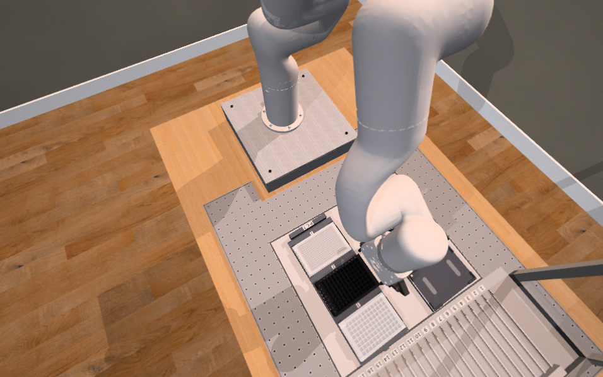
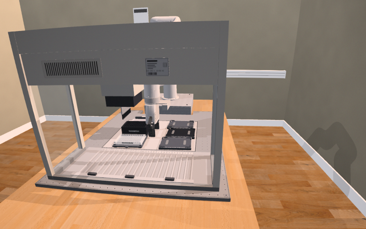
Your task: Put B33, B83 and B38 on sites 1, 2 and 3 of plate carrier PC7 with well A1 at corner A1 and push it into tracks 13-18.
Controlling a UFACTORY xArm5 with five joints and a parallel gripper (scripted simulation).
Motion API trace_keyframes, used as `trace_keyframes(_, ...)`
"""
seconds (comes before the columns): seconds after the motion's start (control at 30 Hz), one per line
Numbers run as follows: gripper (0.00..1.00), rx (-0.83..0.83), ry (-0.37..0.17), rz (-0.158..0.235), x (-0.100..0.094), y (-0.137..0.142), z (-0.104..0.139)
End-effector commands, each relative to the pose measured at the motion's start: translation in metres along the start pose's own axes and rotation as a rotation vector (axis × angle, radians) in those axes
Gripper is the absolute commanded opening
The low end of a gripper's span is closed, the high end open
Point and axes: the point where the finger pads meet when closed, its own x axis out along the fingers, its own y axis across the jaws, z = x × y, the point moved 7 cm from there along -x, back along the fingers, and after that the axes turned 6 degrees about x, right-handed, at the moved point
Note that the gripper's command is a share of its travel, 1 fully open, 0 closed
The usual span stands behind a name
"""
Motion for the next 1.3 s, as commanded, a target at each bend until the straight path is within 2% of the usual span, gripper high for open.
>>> trace_keyframes(0.0,1.0,0.0,0.007,0.003,-0.001,0.001,0.002)
trace_keyframes(1.27,1.0,0.0,0.007,0.003,-0.001,0.003,0.019)
